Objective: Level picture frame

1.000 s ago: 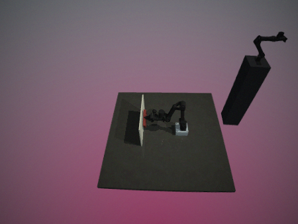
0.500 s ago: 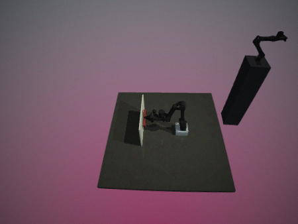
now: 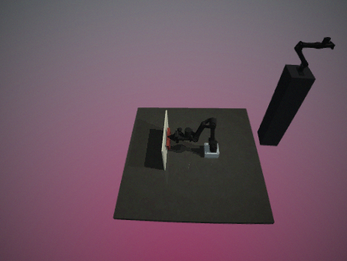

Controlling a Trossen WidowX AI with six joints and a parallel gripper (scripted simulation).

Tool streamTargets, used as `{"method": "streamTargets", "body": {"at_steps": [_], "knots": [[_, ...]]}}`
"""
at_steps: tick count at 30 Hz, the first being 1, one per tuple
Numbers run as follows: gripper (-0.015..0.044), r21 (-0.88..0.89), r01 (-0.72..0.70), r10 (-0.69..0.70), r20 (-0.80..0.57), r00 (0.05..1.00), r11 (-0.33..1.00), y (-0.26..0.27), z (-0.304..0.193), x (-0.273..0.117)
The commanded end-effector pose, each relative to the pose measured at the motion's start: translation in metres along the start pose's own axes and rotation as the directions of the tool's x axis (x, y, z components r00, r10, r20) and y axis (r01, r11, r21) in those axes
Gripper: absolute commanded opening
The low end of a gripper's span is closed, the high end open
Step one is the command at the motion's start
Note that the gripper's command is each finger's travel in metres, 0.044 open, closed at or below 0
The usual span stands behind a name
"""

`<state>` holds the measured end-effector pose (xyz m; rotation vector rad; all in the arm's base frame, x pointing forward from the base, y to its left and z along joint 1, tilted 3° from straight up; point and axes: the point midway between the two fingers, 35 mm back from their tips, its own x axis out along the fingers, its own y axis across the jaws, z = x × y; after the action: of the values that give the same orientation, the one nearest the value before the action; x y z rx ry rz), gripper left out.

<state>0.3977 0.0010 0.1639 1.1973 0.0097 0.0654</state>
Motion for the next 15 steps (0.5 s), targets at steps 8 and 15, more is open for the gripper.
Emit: {"method": "streamTargets", "body": {"at_steps": [8, 15], "knots": [[0.0, 0.065, 0.002, -0.002, 0.0, 1.0, 0.998, 0.0006, 0.0004, 0.0], [0.0, 0.101, 0.002, -0.002, 0.0, 1.0, 0.995, 0.0012, 0.0005, 0.0]]}}
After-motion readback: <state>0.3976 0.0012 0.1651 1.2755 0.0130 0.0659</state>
